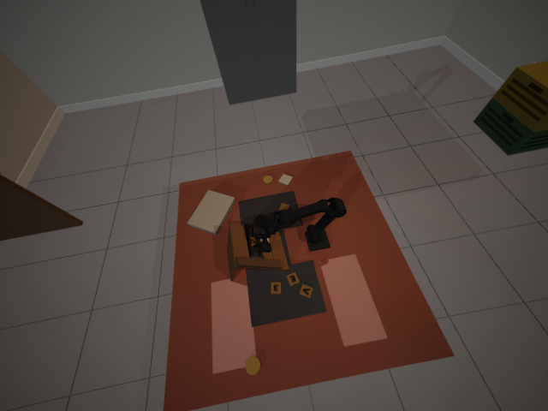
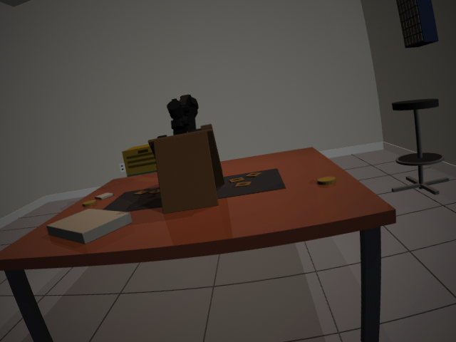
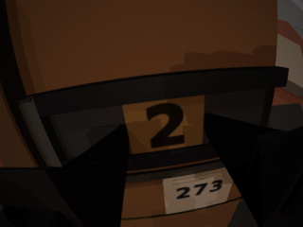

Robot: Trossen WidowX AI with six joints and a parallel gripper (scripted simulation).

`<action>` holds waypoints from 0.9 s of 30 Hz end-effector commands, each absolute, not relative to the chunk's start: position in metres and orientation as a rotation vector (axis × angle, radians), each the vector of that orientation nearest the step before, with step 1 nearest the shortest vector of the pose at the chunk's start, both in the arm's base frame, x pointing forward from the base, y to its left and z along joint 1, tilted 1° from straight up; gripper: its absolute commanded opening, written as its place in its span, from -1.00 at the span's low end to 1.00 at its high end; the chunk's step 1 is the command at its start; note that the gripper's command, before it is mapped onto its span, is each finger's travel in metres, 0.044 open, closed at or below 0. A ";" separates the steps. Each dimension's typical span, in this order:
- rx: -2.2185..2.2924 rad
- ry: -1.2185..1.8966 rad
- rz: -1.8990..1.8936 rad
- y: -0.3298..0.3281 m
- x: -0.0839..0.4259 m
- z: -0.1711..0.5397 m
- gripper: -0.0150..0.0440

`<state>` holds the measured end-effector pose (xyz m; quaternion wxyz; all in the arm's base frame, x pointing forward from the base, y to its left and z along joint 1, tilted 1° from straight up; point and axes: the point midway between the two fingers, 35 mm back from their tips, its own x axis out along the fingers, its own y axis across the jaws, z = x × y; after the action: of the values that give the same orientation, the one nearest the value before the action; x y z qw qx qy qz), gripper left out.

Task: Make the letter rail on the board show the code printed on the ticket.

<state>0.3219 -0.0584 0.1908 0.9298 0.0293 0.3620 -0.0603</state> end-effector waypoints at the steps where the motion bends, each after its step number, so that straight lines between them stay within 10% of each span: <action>1: 0.063 0.739 -0.130 -0.057 0.322 0.191 -0.49; 27: 0.065 0.739 -0.130 -0.043 0.324 0.191 -0.49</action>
<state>0.3240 -0.0444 0.1909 0.9297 0.0299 0.3621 -0.0600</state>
